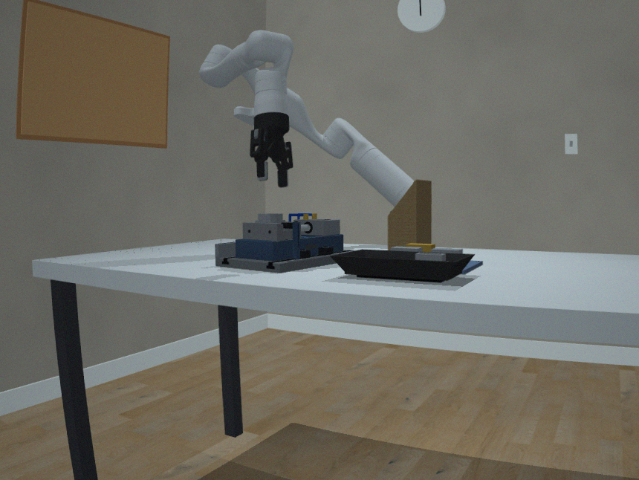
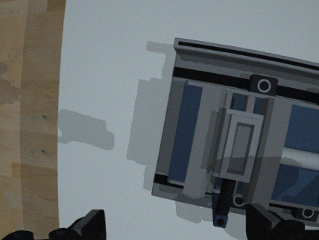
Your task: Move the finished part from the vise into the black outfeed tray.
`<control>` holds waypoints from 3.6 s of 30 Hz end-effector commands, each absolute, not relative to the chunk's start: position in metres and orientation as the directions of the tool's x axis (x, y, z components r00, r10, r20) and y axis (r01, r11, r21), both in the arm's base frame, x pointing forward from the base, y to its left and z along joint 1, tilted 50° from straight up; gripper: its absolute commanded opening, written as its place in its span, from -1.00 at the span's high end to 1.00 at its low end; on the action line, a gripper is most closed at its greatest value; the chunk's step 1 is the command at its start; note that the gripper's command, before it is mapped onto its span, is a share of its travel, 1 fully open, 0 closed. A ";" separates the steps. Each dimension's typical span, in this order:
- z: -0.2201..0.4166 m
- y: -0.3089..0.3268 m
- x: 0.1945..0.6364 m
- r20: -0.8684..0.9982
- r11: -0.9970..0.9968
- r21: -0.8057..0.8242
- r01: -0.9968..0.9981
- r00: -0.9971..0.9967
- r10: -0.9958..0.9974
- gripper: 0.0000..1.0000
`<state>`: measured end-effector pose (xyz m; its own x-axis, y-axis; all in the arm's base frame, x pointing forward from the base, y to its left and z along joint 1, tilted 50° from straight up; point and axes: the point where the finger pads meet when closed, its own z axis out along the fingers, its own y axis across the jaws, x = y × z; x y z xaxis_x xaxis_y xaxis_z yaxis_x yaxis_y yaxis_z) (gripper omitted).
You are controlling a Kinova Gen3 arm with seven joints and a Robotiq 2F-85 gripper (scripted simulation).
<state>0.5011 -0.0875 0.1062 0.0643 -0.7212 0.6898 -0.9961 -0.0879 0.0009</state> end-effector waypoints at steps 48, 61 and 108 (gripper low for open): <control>0.133 -0.093 0.472 0.739 0.090 -0.054 -0.995 -0.100 -0.666 -1.00; 0.138 -0.094 0.466 0.748 0.119 -0.065 -0.991 -0.127 -0.652 -1.00; 0.146 -0.096 0.458 0.761 0.162 -0.083 -0.983 -0.167 -0.627 1.00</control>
<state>0.4579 -0.0964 0.1453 -0.1673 -0.6267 0.7611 -0.9832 0.1631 -0.0818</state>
